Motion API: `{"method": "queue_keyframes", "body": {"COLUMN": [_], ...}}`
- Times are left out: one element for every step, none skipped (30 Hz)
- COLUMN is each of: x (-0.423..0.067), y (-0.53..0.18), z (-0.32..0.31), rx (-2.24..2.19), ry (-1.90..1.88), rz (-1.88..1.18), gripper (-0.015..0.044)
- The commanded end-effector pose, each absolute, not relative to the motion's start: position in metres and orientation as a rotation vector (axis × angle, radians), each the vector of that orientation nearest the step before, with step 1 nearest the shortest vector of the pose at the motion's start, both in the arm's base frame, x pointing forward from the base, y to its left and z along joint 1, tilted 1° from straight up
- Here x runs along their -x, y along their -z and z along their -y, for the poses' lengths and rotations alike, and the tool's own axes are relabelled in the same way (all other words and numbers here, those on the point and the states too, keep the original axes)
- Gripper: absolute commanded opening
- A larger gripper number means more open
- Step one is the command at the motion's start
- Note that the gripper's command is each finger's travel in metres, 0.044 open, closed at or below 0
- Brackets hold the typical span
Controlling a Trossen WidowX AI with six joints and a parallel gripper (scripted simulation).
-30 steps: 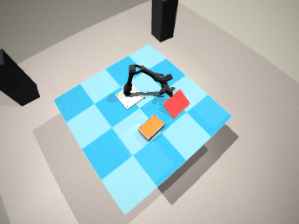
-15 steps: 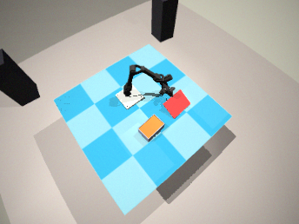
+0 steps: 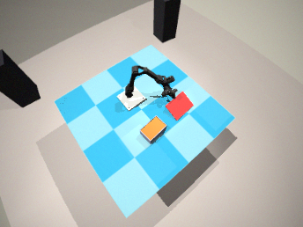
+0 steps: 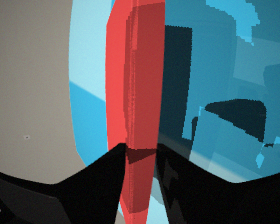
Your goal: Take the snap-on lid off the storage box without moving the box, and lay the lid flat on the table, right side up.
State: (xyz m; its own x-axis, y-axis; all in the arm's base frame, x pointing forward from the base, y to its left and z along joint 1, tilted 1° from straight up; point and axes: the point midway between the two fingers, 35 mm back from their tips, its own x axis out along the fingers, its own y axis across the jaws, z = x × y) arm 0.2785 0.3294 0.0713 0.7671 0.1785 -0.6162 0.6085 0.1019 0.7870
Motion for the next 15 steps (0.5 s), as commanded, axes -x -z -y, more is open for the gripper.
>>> {"method": "queue_keyframes", "body": {"x": [-0.277, -0.277, -0.277, -0.277, -0.277, -0.277, -0.277, -0.278, -0.279, -0.279, -0.279, -0.279, -0.279, -0.279, -0.279], "y": [-0.055, -0.054, -0.053, -0.052, -0.052, -0.052, -0.052, -0.065, -0.066, -0.067, -0.067, -0.067, -0.067, -0.067, -0.067], "z": [-0.325, -0.325, -0.325, -0.325, -0.325, -0.325, -0.325, -0.329, -0.329, -0.330, -0.330, -0.330, -0.330, -0.330, -0.330], "rx": [-1.435, -1.435, -1.435, -1.435, -1.435, -1.435, -1.435, -1.454, -1.447, -1.439, -1.435, -1.435, -1.435, -1.435, -1.435], "ry": [0.381, 0.381, 0.381, 0.381, 0.381, 0.381, 0.381, 0.364, 0.370, 0.378, 0.381, 0.381, 0.381, 0.381, 0.381], "rz": [-0.688, -0.688, -0.688, -0.688, -0.688, -0.688, -0.688, -0.681, -0.684, -0.687, -0.688, -0.688, -0.688, -0.688, -0.688], "gripper": [0.0000, 0.0000, 0.0000, 0.0000, 0.0000, 0.0000, 0.0000, 0.0026, 0.0053, 0.0079, 0.0105, 0.0131, 0.0157, 0.0184, 0.0210]}}
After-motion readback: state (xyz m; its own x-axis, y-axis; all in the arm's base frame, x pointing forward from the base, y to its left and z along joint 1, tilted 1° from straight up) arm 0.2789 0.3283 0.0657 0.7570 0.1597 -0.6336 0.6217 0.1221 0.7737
